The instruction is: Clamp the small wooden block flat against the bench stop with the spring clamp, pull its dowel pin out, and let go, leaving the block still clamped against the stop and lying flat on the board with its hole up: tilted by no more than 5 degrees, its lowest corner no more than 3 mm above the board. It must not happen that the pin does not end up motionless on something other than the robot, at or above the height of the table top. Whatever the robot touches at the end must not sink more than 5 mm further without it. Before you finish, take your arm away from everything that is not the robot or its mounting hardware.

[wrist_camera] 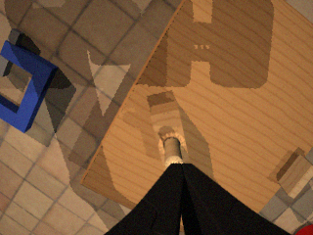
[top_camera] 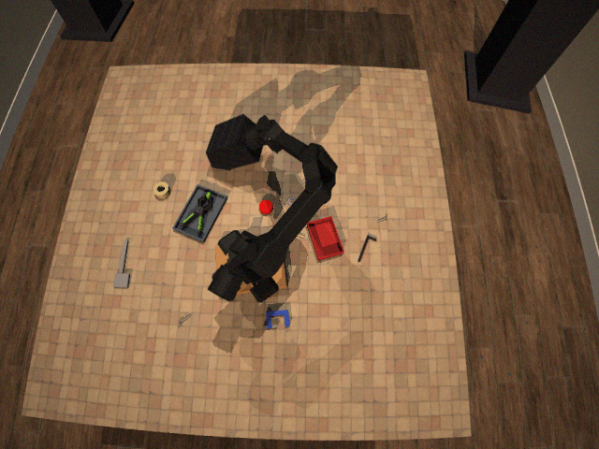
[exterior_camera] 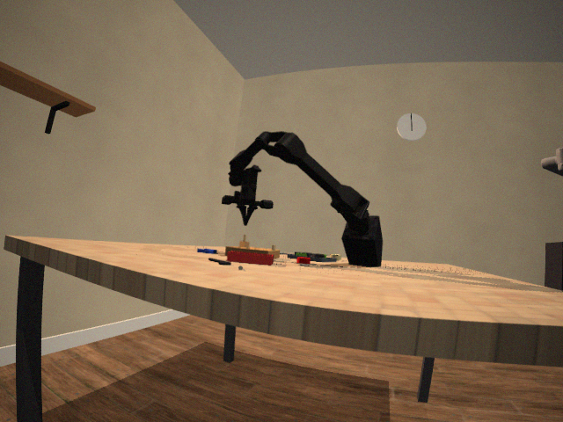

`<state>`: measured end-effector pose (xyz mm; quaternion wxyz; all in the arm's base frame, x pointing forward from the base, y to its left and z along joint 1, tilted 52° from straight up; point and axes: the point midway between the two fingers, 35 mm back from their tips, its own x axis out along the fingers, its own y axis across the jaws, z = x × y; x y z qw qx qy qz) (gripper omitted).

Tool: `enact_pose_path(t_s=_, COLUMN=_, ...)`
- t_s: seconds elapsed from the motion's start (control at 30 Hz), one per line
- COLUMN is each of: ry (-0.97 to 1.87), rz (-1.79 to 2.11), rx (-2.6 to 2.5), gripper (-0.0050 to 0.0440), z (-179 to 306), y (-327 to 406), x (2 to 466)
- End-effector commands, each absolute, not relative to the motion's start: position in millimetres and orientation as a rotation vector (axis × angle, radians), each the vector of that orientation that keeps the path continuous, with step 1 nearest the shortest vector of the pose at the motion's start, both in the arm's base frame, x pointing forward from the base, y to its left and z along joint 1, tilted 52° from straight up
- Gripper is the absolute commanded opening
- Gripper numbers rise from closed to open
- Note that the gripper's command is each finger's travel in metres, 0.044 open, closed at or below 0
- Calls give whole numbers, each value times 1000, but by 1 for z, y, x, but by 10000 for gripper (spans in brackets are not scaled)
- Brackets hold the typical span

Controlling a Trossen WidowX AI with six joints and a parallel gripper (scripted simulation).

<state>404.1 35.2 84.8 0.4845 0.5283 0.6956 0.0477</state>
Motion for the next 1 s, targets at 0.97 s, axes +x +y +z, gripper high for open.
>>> enact_pose_path(t_s=0.97, ry=1772, rz=-212, rx=1569, gripper=0, z=88, y=52, x=425)
